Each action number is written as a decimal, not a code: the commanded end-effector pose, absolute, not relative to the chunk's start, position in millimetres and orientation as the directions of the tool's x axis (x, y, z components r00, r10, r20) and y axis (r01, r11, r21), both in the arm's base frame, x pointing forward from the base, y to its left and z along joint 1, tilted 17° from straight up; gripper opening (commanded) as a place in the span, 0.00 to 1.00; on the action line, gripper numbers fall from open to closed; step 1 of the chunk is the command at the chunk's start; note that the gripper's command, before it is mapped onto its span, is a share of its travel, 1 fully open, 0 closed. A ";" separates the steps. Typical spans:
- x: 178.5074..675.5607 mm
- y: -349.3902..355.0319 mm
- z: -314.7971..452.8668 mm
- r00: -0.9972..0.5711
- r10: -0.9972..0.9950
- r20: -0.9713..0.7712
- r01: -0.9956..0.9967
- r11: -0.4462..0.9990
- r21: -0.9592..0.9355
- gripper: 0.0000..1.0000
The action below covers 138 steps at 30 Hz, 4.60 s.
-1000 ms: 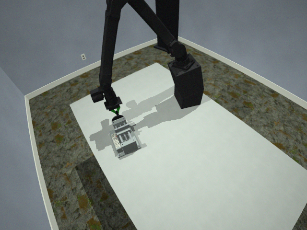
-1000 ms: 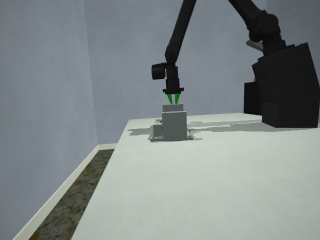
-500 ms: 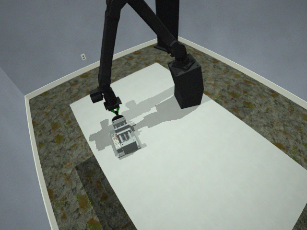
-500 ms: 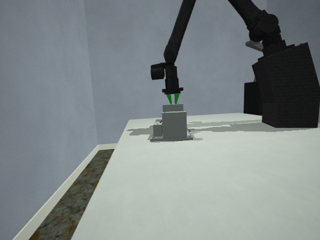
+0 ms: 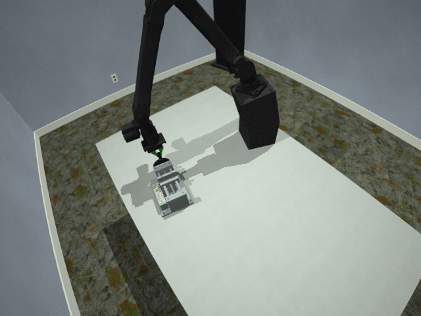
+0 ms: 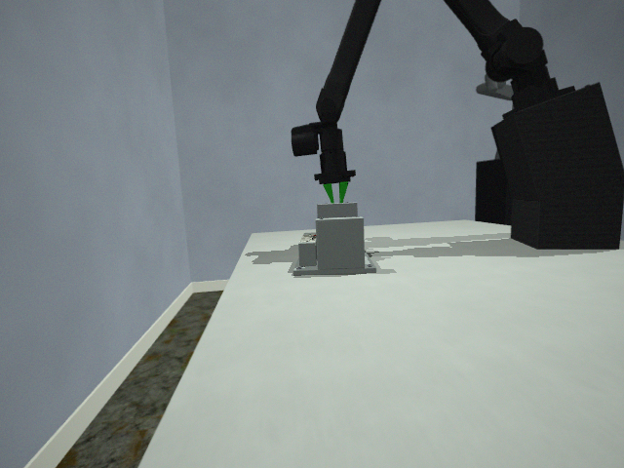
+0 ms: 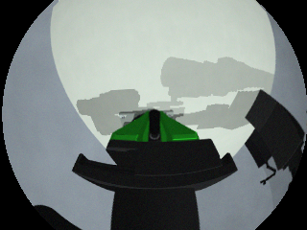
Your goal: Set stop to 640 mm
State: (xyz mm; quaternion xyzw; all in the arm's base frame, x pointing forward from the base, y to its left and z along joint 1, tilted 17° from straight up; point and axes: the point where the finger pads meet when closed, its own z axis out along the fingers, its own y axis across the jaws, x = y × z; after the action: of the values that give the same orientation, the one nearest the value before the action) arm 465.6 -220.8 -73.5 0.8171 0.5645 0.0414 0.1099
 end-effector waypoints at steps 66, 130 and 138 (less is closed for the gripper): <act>499.7 -245.1 -125.1 0.370 0.927 -0.061 0.897 -0.340 0.282 0.06; 459.0 -230.3 -152.8 0.366 0.928 -0.062 0.903 -0.338 0.265 0.06; 453.1 -227.8 -150.3 0.366 0.929 -0.062 0.903 -0.338 0.264 0.06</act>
State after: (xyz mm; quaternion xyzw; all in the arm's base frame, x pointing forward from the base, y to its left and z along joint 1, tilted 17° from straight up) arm 484.2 -231.5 -127.2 0.8099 0.5610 0.0699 0.1563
